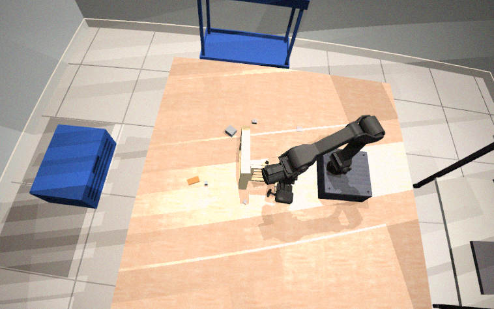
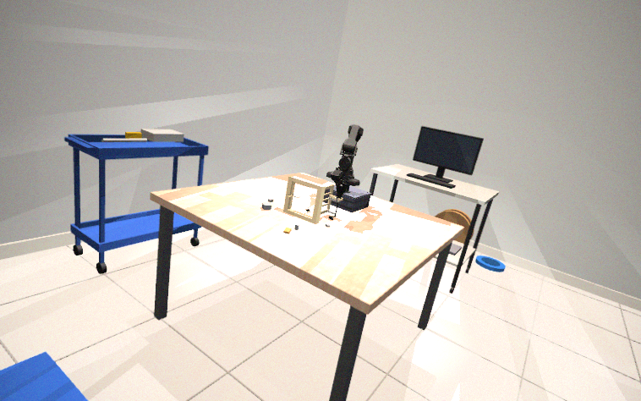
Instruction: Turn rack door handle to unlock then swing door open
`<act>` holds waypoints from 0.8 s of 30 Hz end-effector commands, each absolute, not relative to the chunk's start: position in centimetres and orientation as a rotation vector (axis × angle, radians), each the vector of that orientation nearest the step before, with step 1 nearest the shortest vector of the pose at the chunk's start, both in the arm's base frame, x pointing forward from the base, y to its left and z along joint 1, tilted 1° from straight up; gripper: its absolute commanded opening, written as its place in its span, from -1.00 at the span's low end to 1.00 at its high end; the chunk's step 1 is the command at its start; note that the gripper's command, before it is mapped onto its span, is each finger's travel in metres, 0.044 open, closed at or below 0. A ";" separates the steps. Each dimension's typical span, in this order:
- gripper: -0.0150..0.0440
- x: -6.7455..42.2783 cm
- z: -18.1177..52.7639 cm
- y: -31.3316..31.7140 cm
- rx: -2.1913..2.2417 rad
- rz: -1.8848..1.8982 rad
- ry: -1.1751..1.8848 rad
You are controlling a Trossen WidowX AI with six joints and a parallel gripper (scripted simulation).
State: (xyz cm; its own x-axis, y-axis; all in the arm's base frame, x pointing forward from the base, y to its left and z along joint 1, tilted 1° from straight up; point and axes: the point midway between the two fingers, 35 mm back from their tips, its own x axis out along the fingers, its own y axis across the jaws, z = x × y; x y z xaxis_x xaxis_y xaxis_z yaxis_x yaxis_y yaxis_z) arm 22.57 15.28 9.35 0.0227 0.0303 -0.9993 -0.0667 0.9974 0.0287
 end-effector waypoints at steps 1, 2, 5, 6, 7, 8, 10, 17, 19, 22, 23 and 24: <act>-0.43 22.5 9.4 15.2 -0.021 0.059 1.549; -0.43 22.5 9.4 15.2 -0.021 0.059 1.549; -0.25 22.5 9.4 15.2 -0.021 0.059 1.549; -0.16 22.5 9.4 15.2 -0.021 0.059 1.549; -0.07 22.5 9.4 15.2 -0.021 0.059 1.549; 0.02 22.5 9.4 15.2 -0.021 0.059 1.549; 0.20 22.5 9.4 15.2 -0.021 0.059 1.549; 0.50 22.6 9.6 15.2 -0.021 0.059 1.549; 0.50 22.6 9.8 15.2 -0.021 0.059 1.549; 0.50 22.6 10.3 15.2 -0.021 0.059 1.549; 0.50 22.6 10.4 15.2 -0.021 0.059 1.549; 0.50 22.6 10.5 15.2 -0.021 0.059 1.549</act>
